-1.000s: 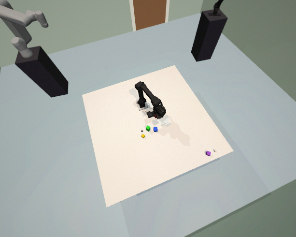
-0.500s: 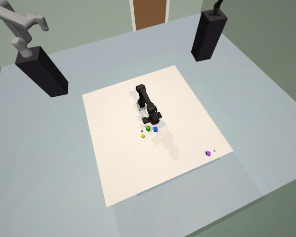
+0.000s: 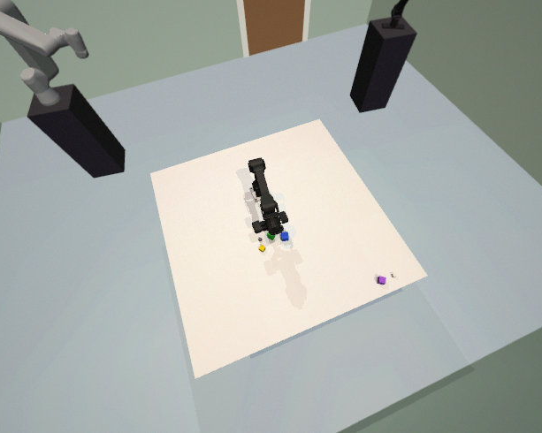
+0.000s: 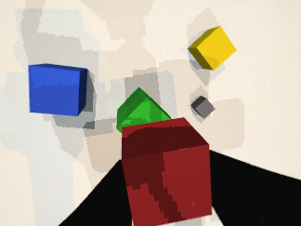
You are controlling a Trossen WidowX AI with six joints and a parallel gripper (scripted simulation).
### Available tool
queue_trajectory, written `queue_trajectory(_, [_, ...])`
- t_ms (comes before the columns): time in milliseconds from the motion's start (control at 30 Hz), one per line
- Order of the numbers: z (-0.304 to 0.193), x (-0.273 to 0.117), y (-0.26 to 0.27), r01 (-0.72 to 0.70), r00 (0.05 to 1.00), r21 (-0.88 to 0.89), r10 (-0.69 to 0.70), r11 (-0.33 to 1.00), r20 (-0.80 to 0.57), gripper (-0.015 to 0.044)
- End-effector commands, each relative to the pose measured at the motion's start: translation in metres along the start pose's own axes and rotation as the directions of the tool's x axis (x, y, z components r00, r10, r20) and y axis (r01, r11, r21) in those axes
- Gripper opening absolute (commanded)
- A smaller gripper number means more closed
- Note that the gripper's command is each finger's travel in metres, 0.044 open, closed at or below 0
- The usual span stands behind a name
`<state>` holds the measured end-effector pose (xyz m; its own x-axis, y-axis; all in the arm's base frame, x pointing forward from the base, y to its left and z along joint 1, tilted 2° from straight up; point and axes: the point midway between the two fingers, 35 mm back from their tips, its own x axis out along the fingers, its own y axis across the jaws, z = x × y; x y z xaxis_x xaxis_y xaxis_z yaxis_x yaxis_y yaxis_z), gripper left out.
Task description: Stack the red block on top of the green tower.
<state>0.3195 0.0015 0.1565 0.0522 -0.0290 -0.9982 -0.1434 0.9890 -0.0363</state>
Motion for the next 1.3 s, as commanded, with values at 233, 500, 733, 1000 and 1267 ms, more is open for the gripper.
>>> queue_trajectory(233, [-0.001,0.024,-0.001,-0.002,1.0,-0.005,0.002,1.0,-0.007,0.0])
queue_trajectory(500, [-0.002,0.045,-0.001,-0.002,1.0,-0.005,0.002,1.0,-0.008,0.0])
queue_trajectory(733, [-0.002,0.045,-0.001,-0.002,1.0,-0.005,0.002,1.0,-0.008,0.0])
queue_trajectory(1000, [-0.002,0.045,-0.001,-0.002,1.0,-0.005,0.002,1.0,-0.008,0.0])
queue_trajectory(1267, [-0.002,0.046,-0.001,-0.002,1.0,-0.005,0.002,1.0,-0.008,0.0])
